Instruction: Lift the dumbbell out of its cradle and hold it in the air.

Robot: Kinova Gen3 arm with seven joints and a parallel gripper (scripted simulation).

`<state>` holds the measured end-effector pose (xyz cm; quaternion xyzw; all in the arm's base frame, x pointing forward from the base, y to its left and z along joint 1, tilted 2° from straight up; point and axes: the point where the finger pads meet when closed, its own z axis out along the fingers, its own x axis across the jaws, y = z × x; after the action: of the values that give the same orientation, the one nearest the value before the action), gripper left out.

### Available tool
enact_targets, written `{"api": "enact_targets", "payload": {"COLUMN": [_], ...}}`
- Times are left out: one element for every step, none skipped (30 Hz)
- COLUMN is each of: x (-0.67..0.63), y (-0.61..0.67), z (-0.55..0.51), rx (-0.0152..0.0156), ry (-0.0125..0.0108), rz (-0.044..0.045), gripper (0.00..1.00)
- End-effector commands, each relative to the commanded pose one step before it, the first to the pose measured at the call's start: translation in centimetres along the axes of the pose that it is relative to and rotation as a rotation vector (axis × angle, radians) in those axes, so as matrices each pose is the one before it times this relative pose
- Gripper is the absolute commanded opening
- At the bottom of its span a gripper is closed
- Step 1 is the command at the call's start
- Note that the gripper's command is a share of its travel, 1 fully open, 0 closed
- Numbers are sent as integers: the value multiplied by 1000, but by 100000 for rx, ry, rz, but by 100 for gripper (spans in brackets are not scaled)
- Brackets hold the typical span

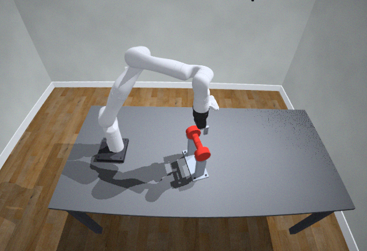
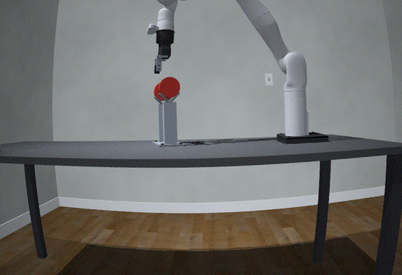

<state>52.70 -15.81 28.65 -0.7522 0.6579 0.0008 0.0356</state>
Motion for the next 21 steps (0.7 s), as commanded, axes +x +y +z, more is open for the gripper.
{"api": "enact_targets", "payload": {"x": [17,2,4,6,9,12,16,20,24,29,33,38,43,49,0,0,54,59,64,69,75], "y": [-22,1,2,3,4,6,7,9,11,13,15,17,19,21,0,0,23,25,26,28,29], "z": [-109,0,0,0,0,0,0,0,0,0,0,0,0,0,0,0,-1,-1,-2,-3,-3], "rx": [214,-3,-6,-10,-14,-19,-25,-31,-37,-43,-50,-57,-64,-70,0,0,-77,-83,-89,-94,-99], "ry": [79,0,-1,-1,-2,-2,-3,-3,-3,-4,-3,-3,-2,-1,0,0,1,3,5,8,12], "rz": [23,72,136,219,317,429,554,690,835,987,1147,1311,1478,1648,0,0,1819,1990,2159,2326,2489], "gripper": [100,100,100,100,100,100,100,100,100,100,100,100,100,100,100,100,100,100,100,100,100]}}
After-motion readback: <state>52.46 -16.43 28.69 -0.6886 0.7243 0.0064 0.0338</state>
